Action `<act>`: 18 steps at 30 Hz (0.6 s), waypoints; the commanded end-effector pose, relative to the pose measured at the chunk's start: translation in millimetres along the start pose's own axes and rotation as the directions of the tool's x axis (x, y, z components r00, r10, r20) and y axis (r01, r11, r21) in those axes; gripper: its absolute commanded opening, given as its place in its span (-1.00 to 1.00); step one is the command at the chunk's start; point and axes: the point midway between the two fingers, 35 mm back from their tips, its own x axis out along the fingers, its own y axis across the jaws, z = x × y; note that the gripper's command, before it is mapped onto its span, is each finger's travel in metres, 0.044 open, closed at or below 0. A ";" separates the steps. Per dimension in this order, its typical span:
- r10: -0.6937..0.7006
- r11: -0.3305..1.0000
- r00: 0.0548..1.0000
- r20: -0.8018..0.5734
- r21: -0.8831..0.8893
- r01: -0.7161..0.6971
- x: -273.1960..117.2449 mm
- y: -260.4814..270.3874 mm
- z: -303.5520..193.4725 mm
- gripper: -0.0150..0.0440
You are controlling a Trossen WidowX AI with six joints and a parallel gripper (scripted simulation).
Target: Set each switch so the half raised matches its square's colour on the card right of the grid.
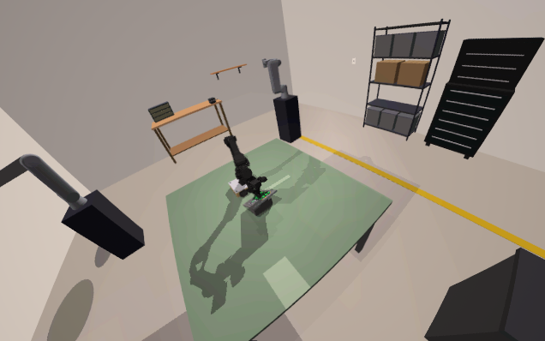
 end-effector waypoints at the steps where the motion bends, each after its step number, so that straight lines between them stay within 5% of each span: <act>1: -0.004 1.000 1.000 0.000 0.005 0.004 0.9 -0.6 -0.1 -0.49; 8: -0.004 1.000 1.000 0.021 0.005 0.004 -61.0 -0.6 -2.4 -0.49; 18: -0.003 1.000 1.000 0.020 0.006 0.003 -63.1 17.9 -36.1 -0.49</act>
